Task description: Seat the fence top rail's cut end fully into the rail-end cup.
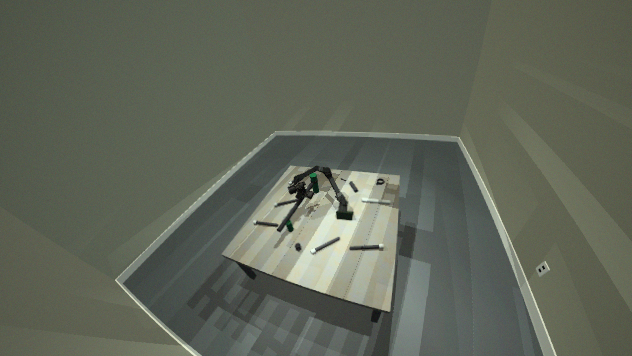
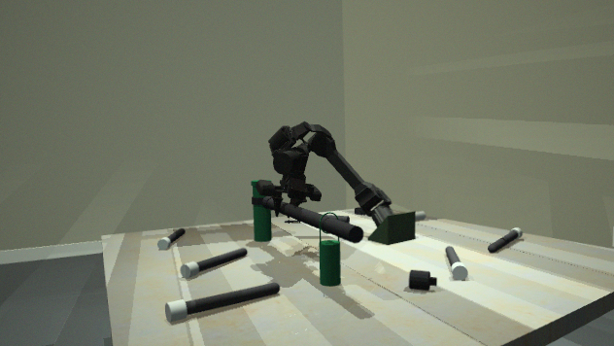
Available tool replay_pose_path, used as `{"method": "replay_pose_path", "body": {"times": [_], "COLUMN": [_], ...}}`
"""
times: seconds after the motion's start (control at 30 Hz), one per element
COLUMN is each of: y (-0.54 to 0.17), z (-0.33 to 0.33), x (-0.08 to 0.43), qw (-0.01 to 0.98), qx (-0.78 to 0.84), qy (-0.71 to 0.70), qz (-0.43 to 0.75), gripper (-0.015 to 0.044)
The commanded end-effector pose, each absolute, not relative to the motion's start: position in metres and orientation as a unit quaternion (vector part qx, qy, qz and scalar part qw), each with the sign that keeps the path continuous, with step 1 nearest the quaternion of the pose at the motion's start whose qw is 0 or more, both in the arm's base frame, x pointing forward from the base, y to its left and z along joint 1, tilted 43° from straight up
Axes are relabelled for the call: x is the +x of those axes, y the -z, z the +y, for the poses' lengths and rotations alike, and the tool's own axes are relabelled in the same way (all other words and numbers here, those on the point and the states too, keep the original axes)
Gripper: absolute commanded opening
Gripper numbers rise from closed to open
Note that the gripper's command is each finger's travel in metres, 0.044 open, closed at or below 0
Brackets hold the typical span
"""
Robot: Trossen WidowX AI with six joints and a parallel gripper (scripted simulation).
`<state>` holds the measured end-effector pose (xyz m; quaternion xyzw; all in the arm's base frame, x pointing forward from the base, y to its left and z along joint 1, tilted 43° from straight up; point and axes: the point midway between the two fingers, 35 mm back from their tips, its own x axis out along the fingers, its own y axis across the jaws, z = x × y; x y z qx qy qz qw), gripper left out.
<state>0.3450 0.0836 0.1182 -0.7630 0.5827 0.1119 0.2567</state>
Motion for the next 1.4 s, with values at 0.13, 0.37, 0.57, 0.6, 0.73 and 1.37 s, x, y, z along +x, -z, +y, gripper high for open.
{"method": "replay_pose_path", "body": {"times": [0.13,0.37,0.57,0.6,0.73,1.37], "y": [-0.128,-0.122,-0.122,-0.122,-0.122,-0.125], "z": [0.083,0.080,0.080,0.080,0.080,0.134], "x": [0.347,0.346,0.346,0.346,0.346,0.338], "qw": [0.260,0.255,0.255,0.255,0.255,0.237], "qx": [-0.769,-0.763,-0.763,-0.763,-0.763,-0.788], "qy": [-0.107,-0.113,-0.113,-0.113,-0.113,-0.148], "qz": [0.575,0.583,0.583,0.583,0.583,0.549], "gripper": [0.0000,0.0000,0.0000,0.0026,0.0131,0.0440]}}
